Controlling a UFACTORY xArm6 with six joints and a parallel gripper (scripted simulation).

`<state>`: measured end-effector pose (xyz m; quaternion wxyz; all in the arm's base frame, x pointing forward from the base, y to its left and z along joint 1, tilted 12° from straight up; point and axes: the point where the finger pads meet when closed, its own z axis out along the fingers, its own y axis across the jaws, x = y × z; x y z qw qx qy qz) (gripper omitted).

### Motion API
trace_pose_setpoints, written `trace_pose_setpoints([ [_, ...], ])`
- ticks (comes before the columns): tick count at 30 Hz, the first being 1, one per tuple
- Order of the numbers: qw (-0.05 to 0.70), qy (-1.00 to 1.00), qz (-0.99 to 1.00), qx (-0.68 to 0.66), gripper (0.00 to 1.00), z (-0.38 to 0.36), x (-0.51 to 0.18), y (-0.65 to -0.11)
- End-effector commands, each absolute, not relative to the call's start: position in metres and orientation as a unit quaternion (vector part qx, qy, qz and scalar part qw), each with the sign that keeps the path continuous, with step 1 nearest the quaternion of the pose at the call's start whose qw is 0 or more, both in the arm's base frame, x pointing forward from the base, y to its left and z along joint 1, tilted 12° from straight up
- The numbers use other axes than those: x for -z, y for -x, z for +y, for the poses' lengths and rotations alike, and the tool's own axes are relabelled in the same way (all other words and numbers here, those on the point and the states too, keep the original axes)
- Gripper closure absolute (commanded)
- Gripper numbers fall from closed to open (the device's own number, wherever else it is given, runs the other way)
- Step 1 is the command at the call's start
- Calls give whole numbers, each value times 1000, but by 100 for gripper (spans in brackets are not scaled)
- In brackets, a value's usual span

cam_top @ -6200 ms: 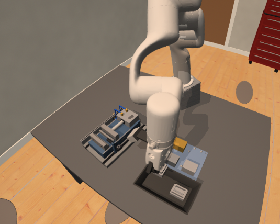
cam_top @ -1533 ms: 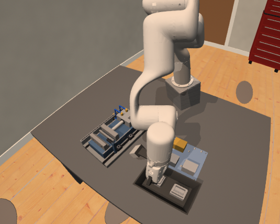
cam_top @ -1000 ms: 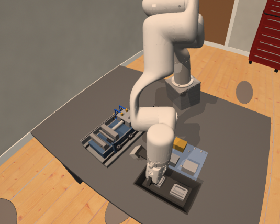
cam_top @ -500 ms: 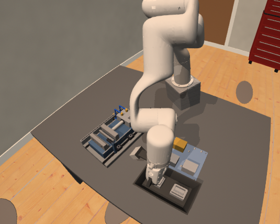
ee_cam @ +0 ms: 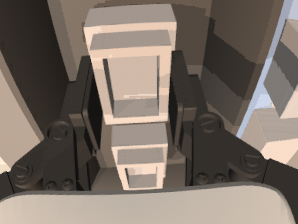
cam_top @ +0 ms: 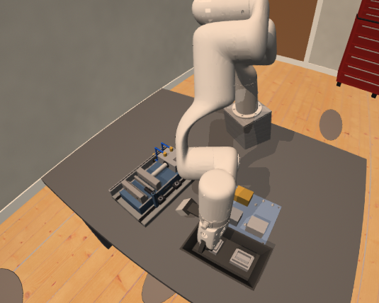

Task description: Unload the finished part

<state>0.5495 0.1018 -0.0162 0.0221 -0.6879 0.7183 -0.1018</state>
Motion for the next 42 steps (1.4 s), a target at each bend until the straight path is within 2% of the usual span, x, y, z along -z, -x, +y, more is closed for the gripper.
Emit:
trace_pose_setpoints([
  [1,24,688,718,103,100,102,14,-551],
  [5,24,688,718,103,100,102,14,-551],
  [6,24,688,718,103,31,102,14,-551],
  [42,24,688,718,103,31,102,14,-551],
])
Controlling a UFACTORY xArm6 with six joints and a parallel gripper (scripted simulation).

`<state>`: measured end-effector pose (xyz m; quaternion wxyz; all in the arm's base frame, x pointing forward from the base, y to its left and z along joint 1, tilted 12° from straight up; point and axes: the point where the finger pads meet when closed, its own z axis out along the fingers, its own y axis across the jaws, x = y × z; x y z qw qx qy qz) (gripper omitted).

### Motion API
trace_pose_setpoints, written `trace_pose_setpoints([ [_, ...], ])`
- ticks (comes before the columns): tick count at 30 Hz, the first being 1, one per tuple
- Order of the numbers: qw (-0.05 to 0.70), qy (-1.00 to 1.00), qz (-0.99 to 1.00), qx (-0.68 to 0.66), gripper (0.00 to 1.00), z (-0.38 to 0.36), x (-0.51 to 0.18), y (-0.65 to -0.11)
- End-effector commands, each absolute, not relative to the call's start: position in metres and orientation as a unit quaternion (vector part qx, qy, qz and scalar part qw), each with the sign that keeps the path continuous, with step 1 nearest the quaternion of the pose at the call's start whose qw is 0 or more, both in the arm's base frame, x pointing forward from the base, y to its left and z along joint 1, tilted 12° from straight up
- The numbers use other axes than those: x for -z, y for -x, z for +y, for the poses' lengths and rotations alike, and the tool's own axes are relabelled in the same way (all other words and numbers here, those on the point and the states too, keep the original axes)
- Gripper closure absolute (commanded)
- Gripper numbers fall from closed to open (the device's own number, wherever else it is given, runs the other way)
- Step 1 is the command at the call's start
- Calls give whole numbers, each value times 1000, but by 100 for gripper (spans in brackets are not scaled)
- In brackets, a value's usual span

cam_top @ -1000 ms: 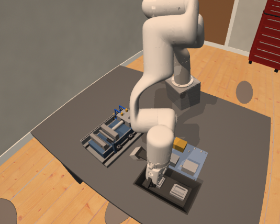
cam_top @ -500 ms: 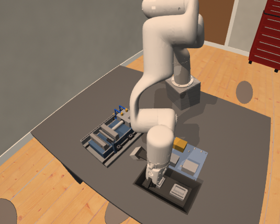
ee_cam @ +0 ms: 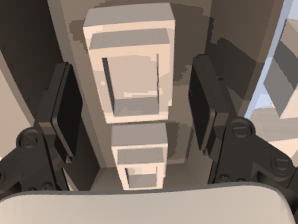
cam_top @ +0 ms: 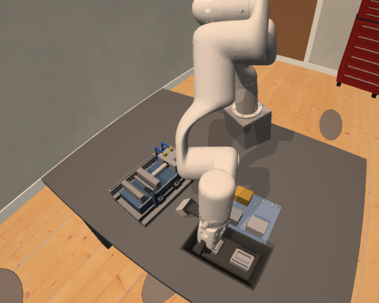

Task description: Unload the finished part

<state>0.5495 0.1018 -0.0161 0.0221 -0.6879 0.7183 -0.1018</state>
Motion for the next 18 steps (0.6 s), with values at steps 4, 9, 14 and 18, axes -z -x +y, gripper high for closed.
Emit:
trace_pose_setpoints([
  [4,24,688,718,103,31,103,13,-551],
  [9,24,688,718,103,31,104,5,-549],
  [14,24,688,718,103,31,106,-13,-546],
  [18,24,688,718,103,31,107,-27,-544],
])
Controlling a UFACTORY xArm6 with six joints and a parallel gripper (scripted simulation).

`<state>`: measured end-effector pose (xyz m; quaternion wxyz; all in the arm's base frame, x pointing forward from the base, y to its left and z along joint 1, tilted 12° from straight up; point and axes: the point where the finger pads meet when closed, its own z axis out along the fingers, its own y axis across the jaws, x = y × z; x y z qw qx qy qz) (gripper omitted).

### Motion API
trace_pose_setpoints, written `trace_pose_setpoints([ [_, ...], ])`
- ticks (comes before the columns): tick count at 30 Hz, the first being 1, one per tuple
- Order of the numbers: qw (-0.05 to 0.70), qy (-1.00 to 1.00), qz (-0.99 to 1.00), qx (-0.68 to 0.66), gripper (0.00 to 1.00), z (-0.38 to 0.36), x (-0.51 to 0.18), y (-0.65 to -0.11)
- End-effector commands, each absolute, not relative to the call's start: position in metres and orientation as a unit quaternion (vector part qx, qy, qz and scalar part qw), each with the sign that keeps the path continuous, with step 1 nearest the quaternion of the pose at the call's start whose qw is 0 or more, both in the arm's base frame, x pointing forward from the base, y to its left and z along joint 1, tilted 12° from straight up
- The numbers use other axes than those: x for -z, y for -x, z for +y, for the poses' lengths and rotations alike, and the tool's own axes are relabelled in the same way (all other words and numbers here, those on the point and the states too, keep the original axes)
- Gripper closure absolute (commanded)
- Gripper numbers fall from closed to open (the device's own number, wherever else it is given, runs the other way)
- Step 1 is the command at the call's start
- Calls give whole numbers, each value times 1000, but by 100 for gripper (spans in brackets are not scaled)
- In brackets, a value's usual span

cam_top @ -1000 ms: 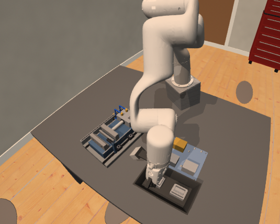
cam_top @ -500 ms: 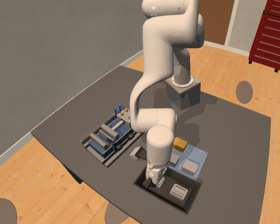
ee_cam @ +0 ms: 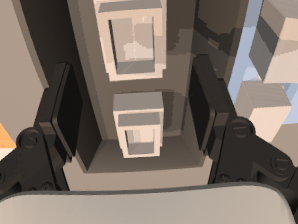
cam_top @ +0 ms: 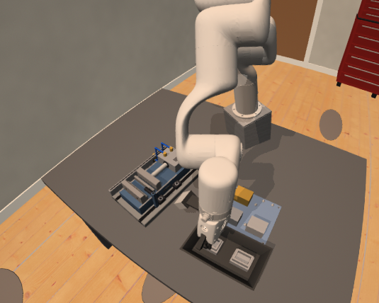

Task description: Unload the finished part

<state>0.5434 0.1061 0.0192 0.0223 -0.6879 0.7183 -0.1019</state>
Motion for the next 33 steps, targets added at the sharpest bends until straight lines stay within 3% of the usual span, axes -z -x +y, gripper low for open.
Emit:
trace_pose_setpoints([
  [1,24,688,718,103,31,107,-27,-544],
  [16,24,688,718,103,31,117,-108,-529],
  [30,24,688,718,103,31,119,-126,-526],
  [31,24,688,718,103,100,119,-126,-526],
  [33,24,688,718,103,100,119,-126,-526],
])
